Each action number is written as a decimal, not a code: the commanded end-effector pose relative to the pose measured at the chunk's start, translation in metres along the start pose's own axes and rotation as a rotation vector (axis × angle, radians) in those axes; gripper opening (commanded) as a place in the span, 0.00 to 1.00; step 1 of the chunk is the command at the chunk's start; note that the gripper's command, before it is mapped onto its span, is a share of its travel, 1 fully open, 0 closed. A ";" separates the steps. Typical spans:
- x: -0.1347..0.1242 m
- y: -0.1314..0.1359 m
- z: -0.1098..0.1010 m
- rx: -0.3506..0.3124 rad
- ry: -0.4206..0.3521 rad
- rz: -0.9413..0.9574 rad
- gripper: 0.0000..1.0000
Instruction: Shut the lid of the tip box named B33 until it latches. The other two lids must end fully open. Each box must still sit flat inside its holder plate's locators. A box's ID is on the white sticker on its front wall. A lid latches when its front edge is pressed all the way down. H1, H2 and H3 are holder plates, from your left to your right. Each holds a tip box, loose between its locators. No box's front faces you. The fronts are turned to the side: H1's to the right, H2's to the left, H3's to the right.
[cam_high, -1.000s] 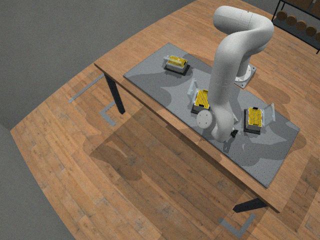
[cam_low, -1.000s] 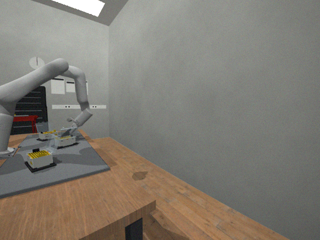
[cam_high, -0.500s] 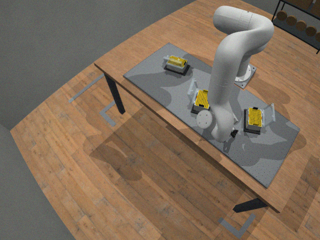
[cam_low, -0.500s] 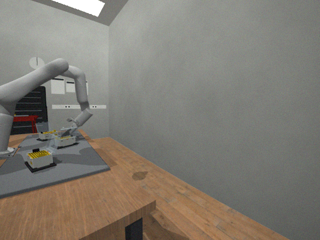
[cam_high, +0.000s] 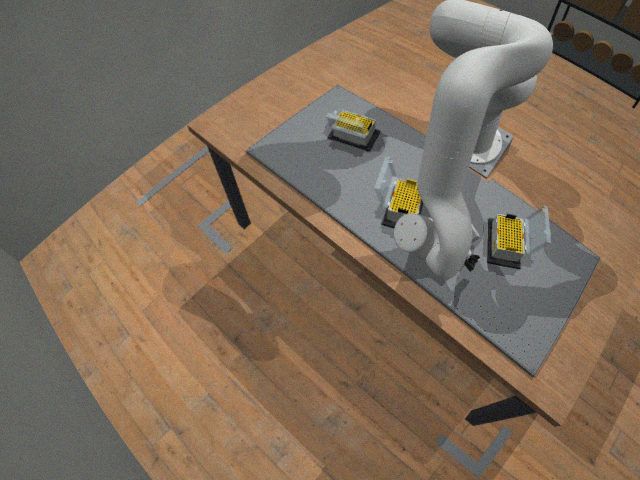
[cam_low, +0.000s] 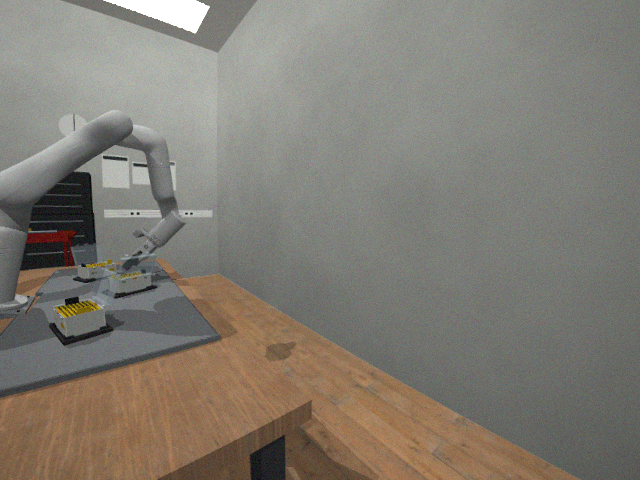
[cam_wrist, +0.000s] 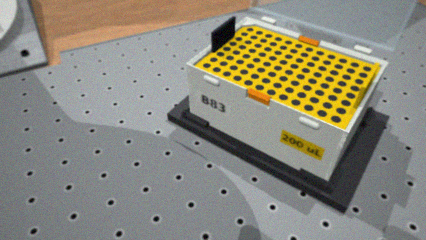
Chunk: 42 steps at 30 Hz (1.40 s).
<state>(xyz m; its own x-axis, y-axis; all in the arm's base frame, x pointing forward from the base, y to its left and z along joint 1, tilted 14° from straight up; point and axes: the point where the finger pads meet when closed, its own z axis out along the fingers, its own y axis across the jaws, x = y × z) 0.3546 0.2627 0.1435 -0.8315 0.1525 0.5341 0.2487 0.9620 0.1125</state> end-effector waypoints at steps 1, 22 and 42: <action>0.016 0.000 -0.017 -0.001 -0.001 -0.001 1.00; 0.083 0.000 -0.084 -0.001 -0.001 -0.001 1.00; 0.113 -0.031 -0.092 0.184 0.001 -0.143 1.00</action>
<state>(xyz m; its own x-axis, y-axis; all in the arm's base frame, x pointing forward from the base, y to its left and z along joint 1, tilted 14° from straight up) 0.3114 0.2437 0.2795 -0.8438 0.0911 0.5289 0.1552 0.9848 0.0781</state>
